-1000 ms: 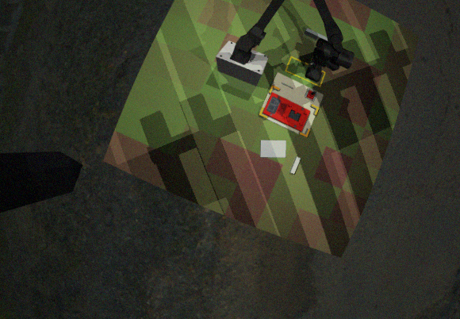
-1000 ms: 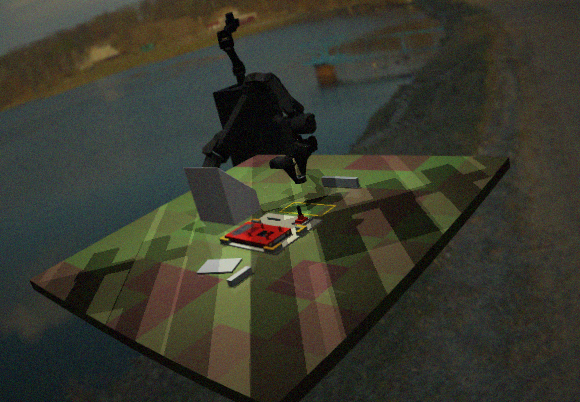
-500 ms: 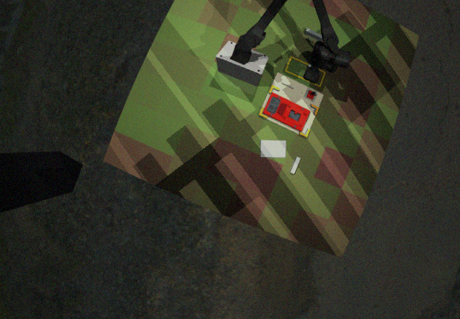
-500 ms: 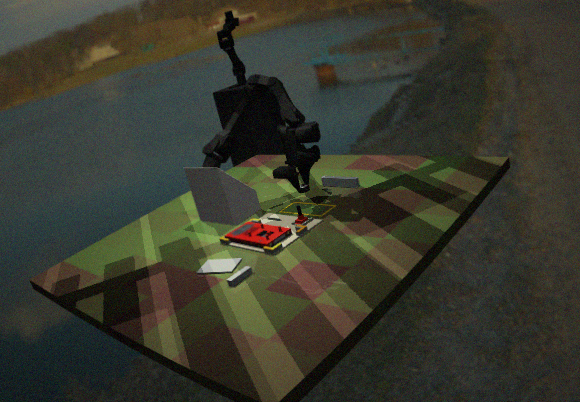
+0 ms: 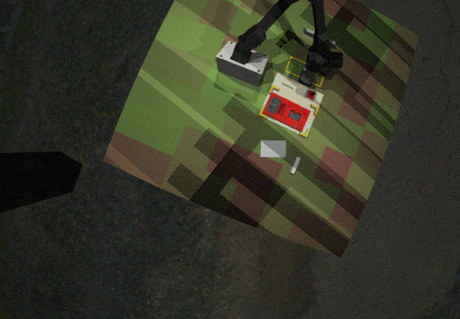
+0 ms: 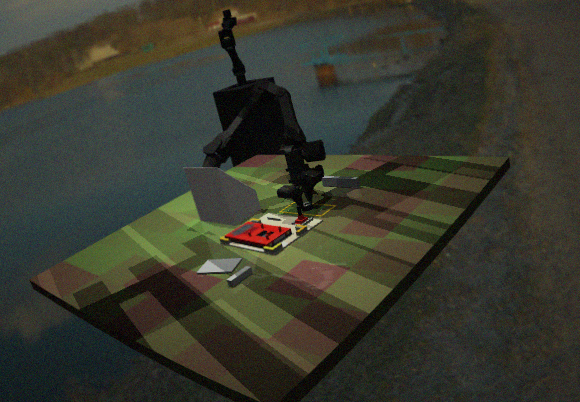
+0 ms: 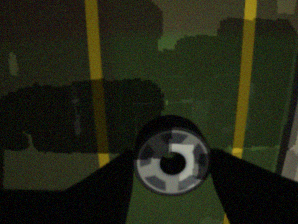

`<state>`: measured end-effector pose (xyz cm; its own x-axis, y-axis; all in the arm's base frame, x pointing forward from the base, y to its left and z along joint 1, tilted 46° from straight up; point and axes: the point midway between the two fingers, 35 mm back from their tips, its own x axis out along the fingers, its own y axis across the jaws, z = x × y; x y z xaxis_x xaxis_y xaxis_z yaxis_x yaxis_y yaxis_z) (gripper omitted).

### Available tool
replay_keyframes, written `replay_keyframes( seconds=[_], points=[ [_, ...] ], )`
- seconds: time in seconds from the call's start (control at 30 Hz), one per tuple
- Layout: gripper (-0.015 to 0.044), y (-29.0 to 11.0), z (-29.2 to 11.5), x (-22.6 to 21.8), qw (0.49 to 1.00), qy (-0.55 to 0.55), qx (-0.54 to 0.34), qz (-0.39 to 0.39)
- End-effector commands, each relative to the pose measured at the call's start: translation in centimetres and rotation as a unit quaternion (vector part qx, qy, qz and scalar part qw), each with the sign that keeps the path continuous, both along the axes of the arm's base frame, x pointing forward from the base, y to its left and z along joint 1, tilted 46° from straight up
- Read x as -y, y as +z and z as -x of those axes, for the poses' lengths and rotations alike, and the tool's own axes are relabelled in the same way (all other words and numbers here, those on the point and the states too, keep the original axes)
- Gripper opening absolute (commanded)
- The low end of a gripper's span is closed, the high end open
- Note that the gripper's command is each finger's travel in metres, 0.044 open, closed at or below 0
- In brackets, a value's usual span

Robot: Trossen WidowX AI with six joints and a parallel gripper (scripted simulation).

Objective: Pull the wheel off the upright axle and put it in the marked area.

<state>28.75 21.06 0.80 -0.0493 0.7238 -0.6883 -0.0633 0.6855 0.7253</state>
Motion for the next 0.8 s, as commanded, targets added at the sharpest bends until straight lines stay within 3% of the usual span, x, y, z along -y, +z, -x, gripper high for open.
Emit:
replay_keyframes(
  seconds=[0.0, 0.33, 0.7, 0.77],
  points=[
    [0.0026, 0.0, 0.0, 0.0, 1.000, 0.000, 0.000, 0.000],
    [0.0289, 0.1, 0.0, 0.1, 1.000, 0.000, 0.000, 0.000],
    [0.0300, 4.1, -0.3, 4.4, 1.000, -0.003, 0.002, 0.003],
    [0.0352, 3.7, -0.1, 4.6, 1.000, -0.008, 0.005, 0.006]
  ],
)
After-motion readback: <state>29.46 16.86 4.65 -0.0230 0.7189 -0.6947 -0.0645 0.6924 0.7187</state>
